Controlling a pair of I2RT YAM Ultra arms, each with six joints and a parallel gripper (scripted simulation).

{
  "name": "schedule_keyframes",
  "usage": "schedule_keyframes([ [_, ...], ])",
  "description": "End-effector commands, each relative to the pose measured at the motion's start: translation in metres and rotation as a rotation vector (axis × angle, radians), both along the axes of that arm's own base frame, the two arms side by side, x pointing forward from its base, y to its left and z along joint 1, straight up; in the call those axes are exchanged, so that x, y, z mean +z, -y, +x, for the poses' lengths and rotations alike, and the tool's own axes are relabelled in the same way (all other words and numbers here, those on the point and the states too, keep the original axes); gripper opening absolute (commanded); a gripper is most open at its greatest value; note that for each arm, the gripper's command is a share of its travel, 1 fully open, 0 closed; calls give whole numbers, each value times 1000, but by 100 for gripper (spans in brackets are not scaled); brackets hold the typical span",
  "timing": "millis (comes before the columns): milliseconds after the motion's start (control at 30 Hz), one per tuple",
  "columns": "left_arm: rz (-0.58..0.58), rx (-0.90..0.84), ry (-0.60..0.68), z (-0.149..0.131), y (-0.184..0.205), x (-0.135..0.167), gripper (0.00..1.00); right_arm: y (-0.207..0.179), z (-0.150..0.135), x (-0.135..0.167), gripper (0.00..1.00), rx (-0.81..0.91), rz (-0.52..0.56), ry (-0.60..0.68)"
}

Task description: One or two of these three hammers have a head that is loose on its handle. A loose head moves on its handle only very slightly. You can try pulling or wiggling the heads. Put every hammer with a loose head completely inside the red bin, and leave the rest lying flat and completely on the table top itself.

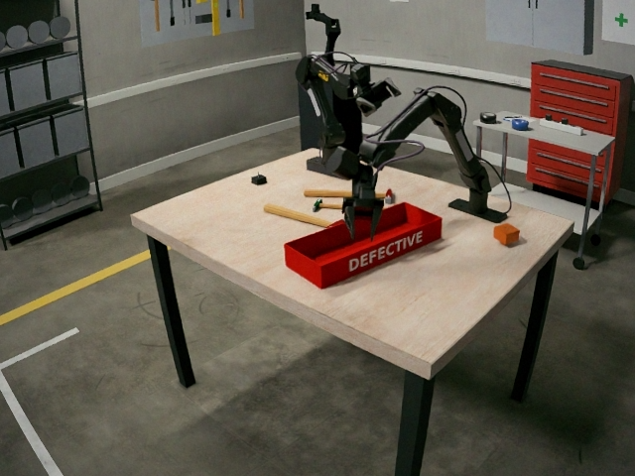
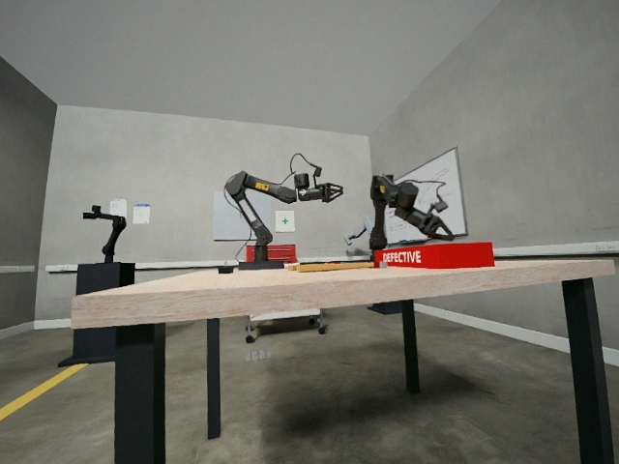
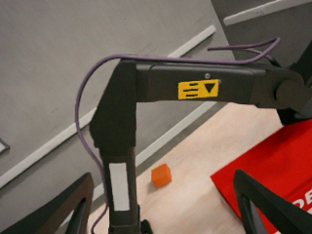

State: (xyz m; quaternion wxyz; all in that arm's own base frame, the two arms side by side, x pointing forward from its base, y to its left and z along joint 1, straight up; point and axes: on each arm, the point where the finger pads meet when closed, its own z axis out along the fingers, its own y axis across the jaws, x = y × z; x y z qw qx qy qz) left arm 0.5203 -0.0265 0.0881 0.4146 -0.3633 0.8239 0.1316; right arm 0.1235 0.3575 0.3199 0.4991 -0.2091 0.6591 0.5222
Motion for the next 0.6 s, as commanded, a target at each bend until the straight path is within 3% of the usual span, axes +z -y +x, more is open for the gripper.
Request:
schedule_keyframes([
  [0,12,-224,-91,-19,43,16,47,1,0,7,100,0,17,4],
  [233,37,-450,-200,-47,79,14,47,1,0,7,100,0,17,4],
  [567,102,-932,-368,-125,145,11,47,1,0,7,100,0,17,4],
])
